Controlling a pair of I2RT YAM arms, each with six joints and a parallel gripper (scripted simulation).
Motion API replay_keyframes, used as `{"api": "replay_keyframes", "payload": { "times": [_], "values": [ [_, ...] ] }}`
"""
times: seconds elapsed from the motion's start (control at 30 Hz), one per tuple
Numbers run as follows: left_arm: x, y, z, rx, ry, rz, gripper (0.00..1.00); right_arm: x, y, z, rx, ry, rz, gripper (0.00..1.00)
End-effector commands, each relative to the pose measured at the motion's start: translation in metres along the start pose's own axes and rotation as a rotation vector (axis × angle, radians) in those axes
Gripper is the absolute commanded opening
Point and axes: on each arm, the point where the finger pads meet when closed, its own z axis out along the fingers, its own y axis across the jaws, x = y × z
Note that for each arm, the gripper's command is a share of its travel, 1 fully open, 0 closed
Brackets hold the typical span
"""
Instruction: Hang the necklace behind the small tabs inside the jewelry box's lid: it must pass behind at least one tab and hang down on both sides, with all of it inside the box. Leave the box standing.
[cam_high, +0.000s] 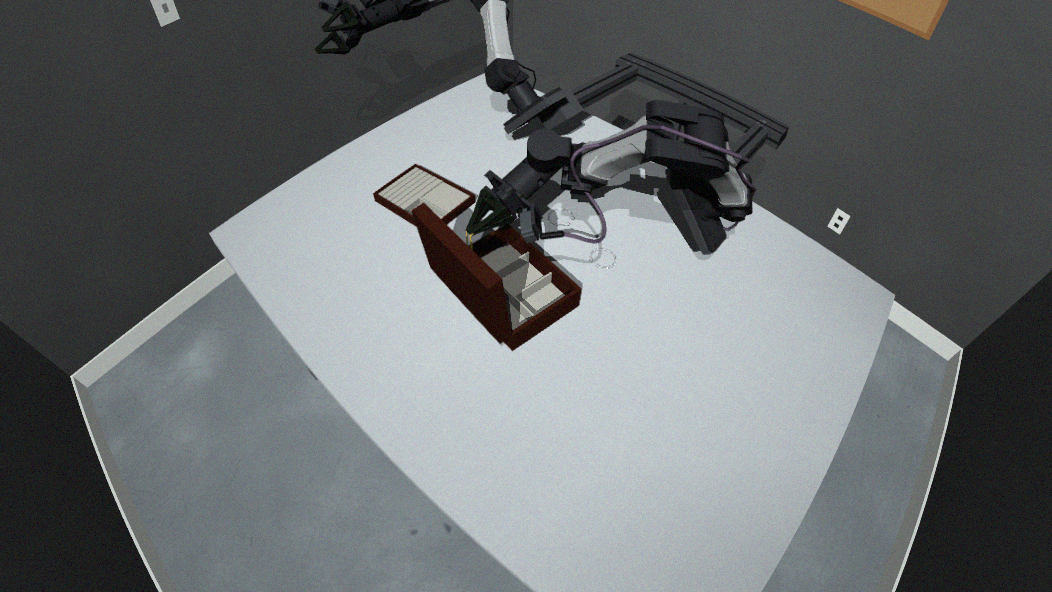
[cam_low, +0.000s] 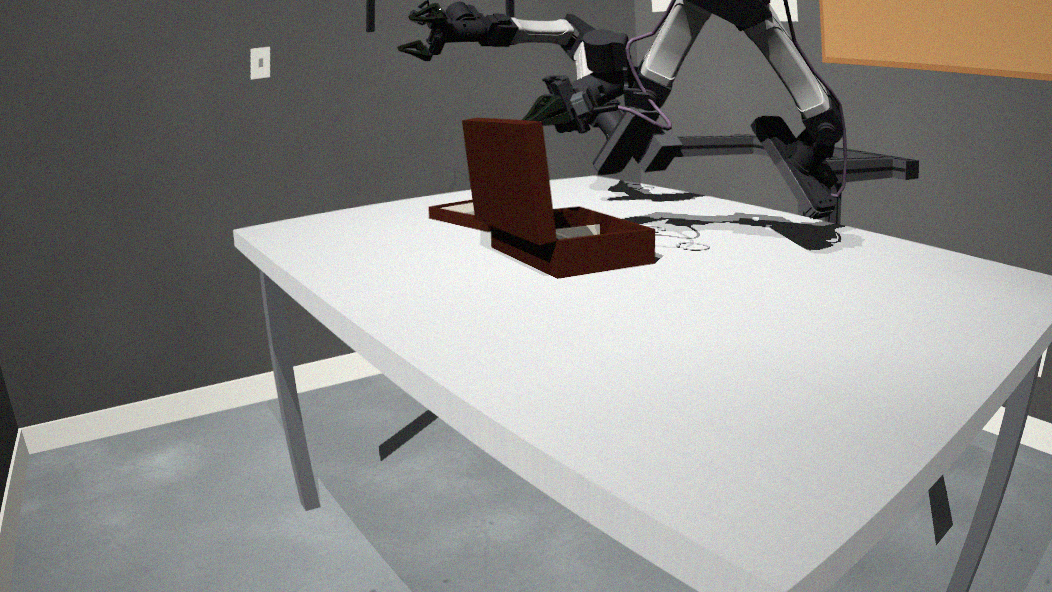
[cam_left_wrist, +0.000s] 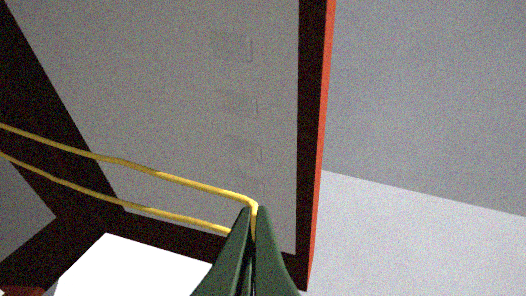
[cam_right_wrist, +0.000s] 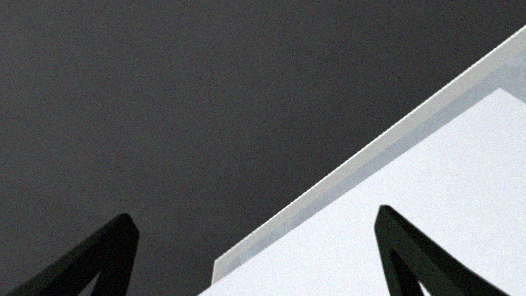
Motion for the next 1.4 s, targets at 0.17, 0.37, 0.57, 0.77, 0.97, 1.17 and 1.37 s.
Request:
{"api": "replay_keyframes", "payload": {
  "times": [0.17, 0.37, 0.57, 0.77, 0.97, 1.17, 1.37],
  "values": [
    [-0.001, -0.007, 0.014, 0.025, -0.004, -0.024, 0.03, -0.012, 0.001, -0.002, -0.005, -0.03, -0.001, 1.0],
    [-0.003, -0.007, 0.019, 0.028, -0.005, -0.026, 0.03, -0.012, 0.001, -0.002, -0.005, -0.03, -0.001, 1.0],
    [-0.001, -0.004, 0.024, 0.007, 0.006, 0.0, 0.03, -0.012, 0.001, -0.002, -0.005, -0.03, -0.001, 1.0],
    [0.0, -0.003, 0.027, 0.004, 0.006, 0.003, 0.03, -0.012, 0.001, -0.002, -0.005, -0.03, -0.001, 1.0],
    [-0.001, -0.006, 0.032, 0.007, 0.005, 0.0, 0.03, -0.012, 0.001, -0.002, -0.005, -0.03, -0.001, 1.0],
    [0.001, -0.005, 0.037, 0.003, 0.007, 0.005, 0.03, -0.012, 0.001, -0.002, -0.005, -0.03, -0.001, 1.0],
    [-0.001, -0.009, 0.041, 0.006, 0.004, 0.0, 0.03, -0.012, 0.001, -0.002, -0.005, -0.03, -0.001, 1.0]
  ]
}}
